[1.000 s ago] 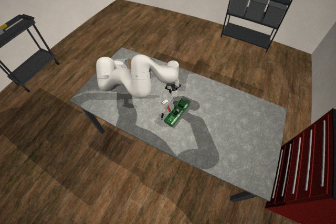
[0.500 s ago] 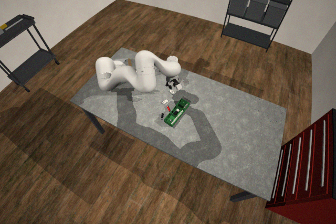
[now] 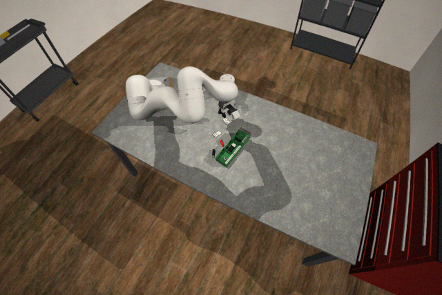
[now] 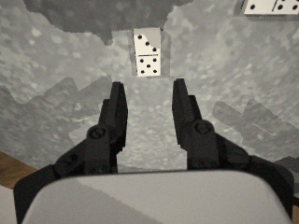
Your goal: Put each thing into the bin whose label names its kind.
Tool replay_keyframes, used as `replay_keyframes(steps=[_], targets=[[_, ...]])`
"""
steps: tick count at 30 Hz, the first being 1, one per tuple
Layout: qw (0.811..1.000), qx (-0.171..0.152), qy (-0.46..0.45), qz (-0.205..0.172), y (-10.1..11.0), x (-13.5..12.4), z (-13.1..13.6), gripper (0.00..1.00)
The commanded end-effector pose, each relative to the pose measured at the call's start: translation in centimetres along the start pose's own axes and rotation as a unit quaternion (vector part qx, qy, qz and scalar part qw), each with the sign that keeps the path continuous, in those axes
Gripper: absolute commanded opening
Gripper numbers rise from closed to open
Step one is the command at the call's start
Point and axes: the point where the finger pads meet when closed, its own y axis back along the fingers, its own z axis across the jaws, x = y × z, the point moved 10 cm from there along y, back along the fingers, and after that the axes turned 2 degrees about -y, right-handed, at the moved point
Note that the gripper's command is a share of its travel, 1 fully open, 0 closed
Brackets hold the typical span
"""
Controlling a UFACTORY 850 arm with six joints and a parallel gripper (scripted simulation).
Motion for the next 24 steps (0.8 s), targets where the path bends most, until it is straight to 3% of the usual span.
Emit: replay_keyframes(steps=[1, 22, 24], targets=[[1.000, 0.001, 0.000, 0.000, 0.05, 0.05, -0.02, 0.41], [1.000, 0.001, 0.000, 0.000, 0.05, 0.08, 0.00, 0.41], [1.000, 0.001, 0.000, 0.000, -0.75, 0.09, 0.01, 0.41]])
